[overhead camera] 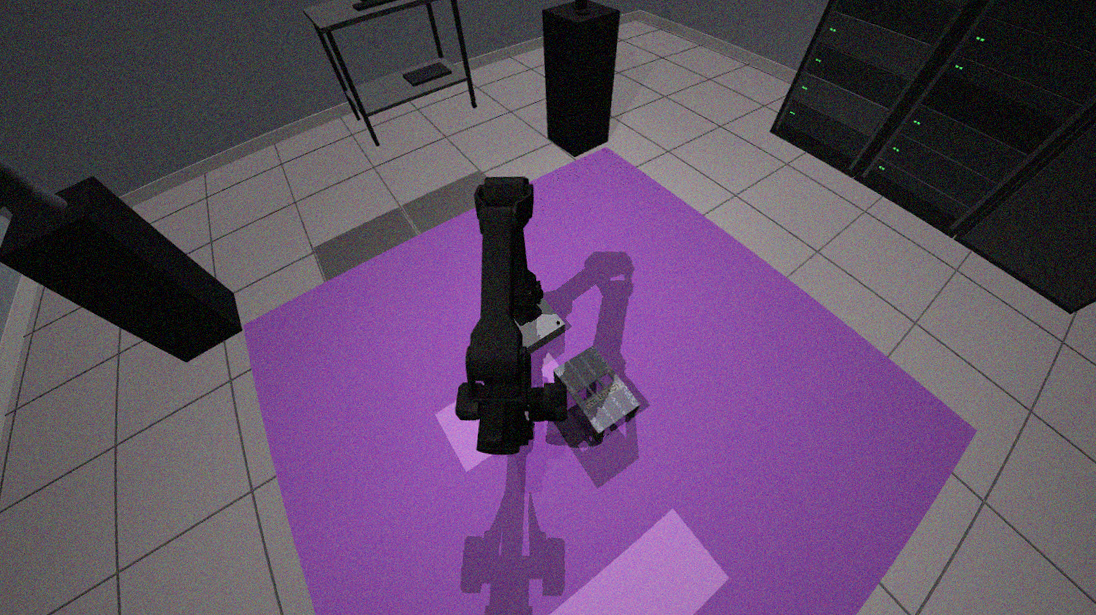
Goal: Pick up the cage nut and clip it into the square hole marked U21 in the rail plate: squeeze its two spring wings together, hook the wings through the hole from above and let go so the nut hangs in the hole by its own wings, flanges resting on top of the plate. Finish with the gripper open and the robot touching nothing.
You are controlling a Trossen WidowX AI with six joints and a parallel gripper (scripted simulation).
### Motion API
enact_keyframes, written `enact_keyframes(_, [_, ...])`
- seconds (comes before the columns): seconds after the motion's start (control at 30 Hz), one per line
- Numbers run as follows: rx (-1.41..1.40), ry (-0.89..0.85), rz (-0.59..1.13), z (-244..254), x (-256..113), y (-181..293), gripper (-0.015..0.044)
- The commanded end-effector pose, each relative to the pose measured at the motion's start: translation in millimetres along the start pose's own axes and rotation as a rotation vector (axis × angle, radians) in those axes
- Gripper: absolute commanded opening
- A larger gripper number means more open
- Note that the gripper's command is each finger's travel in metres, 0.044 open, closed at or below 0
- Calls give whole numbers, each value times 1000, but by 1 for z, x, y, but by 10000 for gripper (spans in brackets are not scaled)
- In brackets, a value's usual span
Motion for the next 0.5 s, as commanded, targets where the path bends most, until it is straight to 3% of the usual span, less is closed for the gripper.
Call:
enact_keyframes(0.0, [-3,-1,-1,0,0,0,125])
enact_keyframes(0.3, [-3,-1,-1,0,2,0,120])
enact_keyframes(0.47, [-3,-2,-1,0,34,0,120])
Point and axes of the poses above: the point midway between the two fingers, 35 mm back from their tips, its own x axis out along the fingers, its own z axis across the jaws, y = z × x, the point moved 6 cm from there along -x, back along the fingers, and after that the axes turned 5 degrees about x, right-handed, at the moved point
